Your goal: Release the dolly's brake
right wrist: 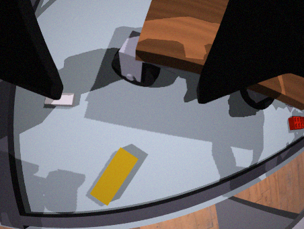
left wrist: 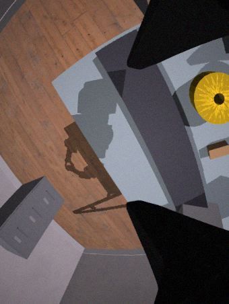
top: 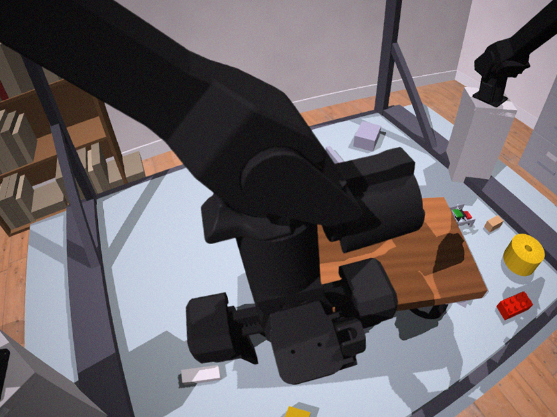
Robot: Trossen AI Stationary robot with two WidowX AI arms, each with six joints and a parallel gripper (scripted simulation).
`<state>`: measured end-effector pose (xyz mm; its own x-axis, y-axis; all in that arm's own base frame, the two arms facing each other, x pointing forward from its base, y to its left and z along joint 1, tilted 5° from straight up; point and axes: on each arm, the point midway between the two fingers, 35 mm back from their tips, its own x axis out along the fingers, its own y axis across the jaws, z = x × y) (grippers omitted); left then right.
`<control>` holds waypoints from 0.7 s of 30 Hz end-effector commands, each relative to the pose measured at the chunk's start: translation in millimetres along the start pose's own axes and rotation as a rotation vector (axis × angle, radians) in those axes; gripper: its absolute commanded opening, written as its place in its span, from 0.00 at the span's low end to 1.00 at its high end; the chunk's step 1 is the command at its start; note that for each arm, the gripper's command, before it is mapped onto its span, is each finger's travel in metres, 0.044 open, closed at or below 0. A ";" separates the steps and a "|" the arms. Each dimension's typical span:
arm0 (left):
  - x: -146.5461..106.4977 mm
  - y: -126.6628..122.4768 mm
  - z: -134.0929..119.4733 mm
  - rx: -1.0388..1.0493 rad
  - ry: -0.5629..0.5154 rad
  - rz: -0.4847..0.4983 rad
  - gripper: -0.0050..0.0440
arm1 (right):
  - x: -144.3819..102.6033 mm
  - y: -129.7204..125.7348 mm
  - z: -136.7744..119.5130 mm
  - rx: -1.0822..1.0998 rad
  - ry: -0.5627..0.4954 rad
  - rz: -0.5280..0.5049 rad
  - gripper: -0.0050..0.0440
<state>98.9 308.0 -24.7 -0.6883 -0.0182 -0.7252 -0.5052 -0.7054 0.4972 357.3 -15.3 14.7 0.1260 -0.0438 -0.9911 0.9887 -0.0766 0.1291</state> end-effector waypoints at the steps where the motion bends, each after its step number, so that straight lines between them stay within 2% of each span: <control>1: -7.7 -0.7 5.5 -0.018 -0.001 -0.025 1.00 | -7.6 5.3 0.1 0.001 0.001 0.026 1.00; 17: -7.7 -0.7 5.5 -0.018 -0.001 -0.025 1.00 | -7.6 5.3 0.1 0.001 0.001 0.026 1.00; 21: -13.5 0.4 -2.7 0.063 0.011 -0.054 0.80 | -0.3 3.6 -2.2 -0.055 0.003 0.044 1.00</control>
<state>100.5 307.0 -25.7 -0.6824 -0.0181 -0.7308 -0.5232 -0.6860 0.5056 359.7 -15.4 14.1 0.1408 -0.0442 -0.9891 0.9880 -0.0582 0.1432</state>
